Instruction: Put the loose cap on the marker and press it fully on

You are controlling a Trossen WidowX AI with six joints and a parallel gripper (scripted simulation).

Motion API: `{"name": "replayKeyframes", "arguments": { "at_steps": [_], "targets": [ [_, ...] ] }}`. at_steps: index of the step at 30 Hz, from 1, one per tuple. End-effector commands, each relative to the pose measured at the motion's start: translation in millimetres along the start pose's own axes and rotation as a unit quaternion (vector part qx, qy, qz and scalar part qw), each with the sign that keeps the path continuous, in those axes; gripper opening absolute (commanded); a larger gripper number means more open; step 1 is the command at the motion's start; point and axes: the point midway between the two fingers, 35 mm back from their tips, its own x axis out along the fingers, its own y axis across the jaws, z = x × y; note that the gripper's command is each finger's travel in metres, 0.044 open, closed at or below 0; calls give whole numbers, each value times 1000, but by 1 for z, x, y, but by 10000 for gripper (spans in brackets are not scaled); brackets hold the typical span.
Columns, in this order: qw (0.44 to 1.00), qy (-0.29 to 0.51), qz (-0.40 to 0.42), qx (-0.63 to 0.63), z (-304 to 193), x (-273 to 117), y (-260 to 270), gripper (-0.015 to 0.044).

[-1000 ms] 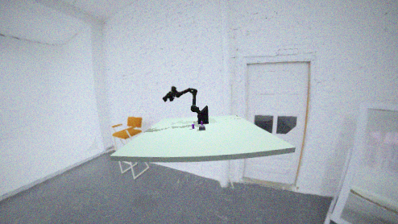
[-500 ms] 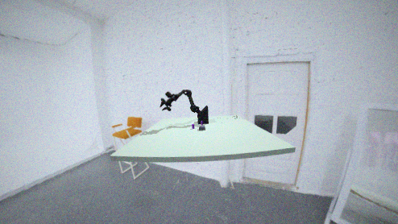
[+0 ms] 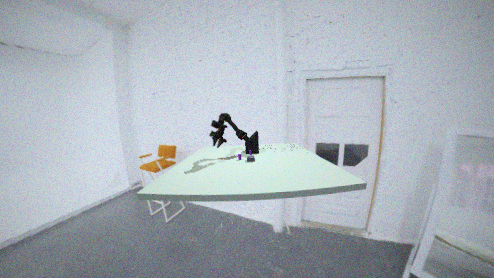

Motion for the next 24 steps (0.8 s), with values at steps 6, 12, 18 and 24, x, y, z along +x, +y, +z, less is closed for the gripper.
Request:
{"name": "replayKeyframes", "arguments": {
  "at_steps": [6, 12, 18, 24],
  "targets": [
    [865, 150, -70, -474, -122, -32, -70, 245],
    [644, 210, -103, -728, -151, -60, -123, 245],
    [636, 211, -104, -735, -150, -61, -124, 245],
    [636, 211, -104, -735, -149, -60, -124, 245]
  ]
}}
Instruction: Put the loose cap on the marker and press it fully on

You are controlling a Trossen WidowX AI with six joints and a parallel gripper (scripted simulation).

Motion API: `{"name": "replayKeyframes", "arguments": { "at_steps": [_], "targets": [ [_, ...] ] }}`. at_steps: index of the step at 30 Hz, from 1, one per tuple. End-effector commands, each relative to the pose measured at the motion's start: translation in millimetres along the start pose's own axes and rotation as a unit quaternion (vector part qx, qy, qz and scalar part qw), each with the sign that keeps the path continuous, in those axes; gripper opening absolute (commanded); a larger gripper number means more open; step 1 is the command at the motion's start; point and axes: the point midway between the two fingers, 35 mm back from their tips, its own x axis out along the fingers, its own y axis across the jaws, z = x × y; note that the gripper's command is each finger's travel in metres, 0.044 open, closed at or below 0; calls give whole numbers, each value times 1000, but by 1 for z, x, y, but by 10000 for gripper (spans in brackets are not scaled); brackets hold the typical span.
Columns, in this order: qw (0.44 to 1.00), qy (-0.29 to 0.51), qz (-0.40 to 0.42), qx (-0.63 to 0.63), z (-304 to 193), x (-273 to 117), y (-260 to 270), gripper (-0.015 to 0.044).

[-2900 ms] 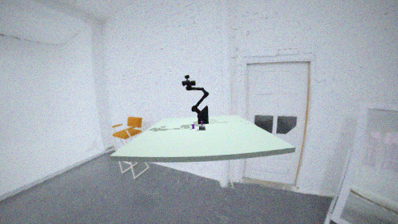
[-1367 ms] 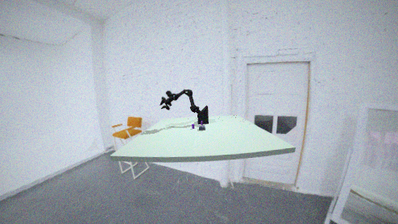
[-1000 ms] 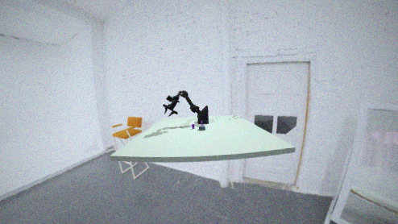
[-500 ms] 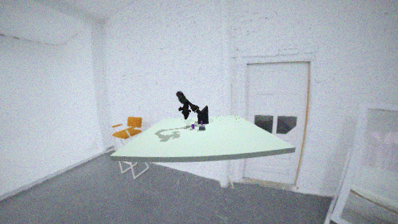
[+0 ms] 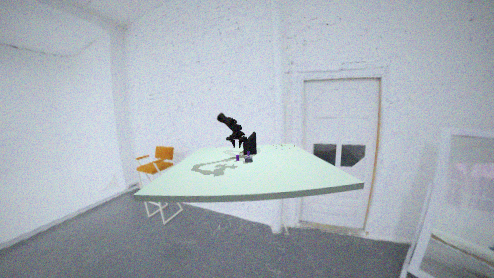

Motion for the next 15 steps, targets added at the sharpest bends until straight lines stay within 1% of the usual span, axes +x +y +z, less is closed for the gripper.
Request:
{"name": "replayKeyframes", "arguments": {
  "at_steps": [1, 3, 6, 12, 15],
  "targets": [
    [1000, 7, -2, -17, -3, 1, 2, 245],
    [1000, 7, -2, -17, -3, 3, 2, 245],
    [1000, 7, -2, -17, -3, 33, 1, 245],
    [1000, 7, -2, -17, -4, 37, 1, 245],
    [1000, 7, -3, -17, -3, 50, 0, 245]
  ]
}}
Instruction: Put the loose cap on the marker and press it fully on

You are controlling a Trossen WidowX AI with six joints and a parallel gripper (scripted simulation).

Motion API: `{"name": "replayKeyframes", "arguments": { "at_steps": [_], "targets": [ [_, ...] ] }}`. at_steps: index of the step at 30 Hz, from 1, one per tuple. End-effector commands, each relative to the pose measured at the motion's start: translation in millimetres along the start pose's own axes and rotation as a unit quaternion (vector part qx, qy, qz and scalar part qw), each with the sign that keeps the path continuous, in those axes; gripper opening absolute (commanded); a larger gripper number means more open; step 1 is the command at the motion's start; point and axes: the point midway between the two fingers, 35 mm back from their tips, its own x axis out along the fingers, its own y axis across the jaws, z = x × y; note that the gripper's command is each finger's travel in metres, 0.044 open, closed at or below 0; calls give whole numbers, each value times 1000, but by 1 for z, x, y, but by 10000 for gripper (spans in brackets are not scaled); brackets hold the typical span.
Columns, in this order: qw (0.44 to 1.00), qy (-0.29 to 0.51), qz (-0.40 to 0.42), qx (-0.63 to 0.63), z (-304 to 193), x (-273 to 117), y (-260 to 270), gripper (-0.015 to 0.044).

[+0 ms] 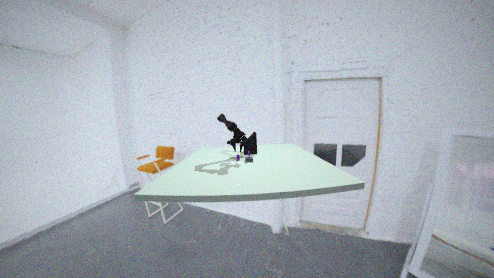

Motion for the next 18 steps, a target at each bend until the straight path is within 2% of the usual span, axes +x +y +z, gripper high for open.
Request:
{"name": "replayKeyframes", "arguments": {
  "at_steps": [1, 18],
  "targets": [
    [1000, 4, -6, -4, -3, 15, -3, 245],
    [1000, 4, -5, -4, -2, 37, -2, 245]
  ]
}}
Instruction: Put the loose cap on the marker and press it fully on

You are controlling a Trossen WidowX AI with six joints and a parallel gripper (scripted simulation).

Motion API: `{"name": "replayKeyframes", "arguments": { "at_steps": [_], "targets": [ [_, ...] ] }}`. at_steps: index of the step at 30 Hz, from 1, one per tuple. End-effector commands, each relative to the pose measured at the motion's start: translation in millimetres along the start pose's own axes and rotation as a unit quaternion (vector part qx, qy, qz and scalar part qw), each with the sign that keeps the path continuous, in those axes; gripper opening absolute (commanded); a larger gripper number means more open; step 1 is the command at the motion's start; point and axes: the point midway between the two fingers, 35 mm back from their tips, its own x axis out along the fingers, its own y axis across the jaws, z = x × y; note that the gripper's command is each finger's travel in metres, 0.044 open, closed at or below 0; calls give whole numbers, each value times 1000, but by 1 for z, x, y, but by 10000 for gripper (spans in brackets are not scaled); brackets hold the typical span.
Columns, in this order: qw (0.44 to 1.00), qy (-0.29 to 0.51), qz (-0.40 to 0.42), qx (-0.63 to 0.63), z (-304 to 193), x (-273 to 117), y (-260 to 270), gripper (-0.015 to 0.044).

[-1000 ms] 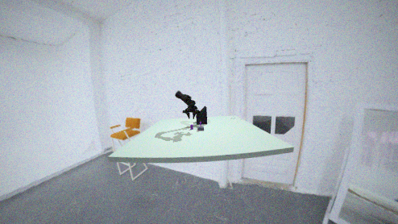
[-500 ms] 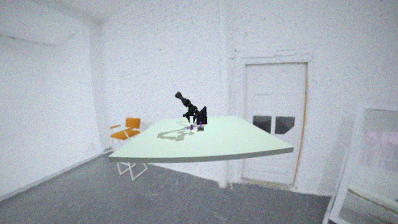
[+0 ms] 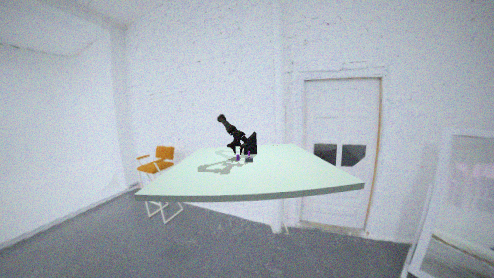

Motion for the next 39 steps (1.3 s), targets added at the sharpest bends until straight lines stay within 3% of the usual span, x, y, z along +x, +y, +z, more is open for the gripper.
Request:
{"name": "replayKeyframes", "arguments": {
  "at_steps": [1, 22, 26, 35, 38, 39],
  "targets": [
    [1000, 4, -5, -5, -3, 10, -1, 245],
    [1000, 3, -7, -5, -4, 39, -4, 245],
    [1000, 3, -7, -5, -4, 39, -3, 140],
    [1000, 3, -7, -5, -4, 39, -3, 80],
    [1000, 4, -6, -5, -4, 35, -2, 1],
    [1000, 4, -6, -5, -3, 33, -2, 0]
  ]
}}
